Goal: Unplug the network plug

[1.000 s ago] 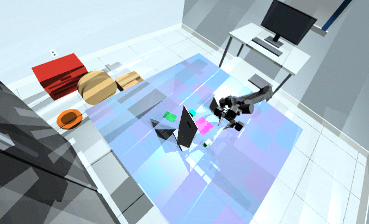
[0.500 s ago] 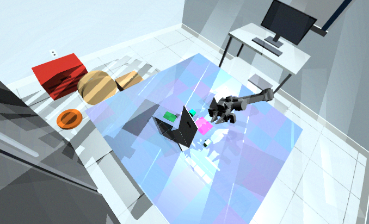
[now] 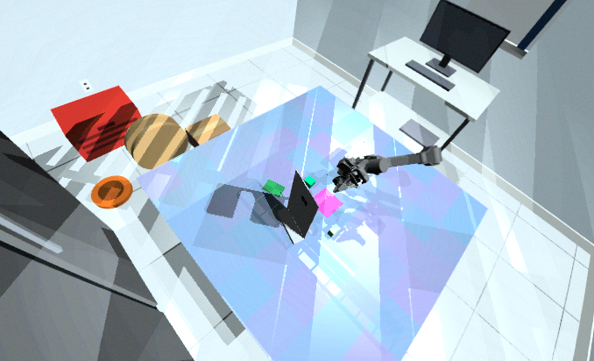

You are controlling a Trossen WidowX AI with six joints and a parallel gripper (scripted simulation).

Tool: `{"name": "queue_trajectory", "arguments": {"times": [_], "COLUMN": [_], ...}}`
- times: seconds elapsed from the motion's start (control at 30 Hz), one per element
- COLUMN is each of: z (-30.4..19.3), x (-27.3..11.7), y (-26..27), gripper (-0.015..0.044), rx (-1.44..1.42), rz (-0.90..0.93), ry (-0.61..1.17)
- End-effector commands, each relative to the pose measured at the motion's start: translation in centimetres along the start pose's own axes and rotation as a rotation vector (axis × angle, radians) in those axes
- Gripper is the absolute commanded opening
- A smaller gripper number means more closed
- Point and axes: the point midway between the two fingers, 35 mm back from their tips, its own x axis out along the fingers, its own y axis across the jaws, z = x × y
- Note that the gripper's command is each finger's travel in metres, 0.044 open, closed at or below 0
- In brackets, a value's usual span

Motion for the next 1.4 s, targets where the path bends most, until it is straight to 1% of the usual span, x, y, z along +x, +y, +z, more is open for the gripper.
{"name": "queue_trajectory", "arguments": {"times": [0.0,0.27,0.5,1.37], "z": [0.5,1.3,1.4,2.6], "x": [-0.7,-2.1,-2.0,2.5], "y": [-1.2,-3.1,-3.1,-3.4], "gripper": [0.0156,0.0156,0.0156,0.0156], "rx": [0.136,0.403,0.409,0.425], "rz": [-0.015,-0.029,-0.028,0.019], "ry": [-0.004,-0.02,-0.02,-0.028]}}
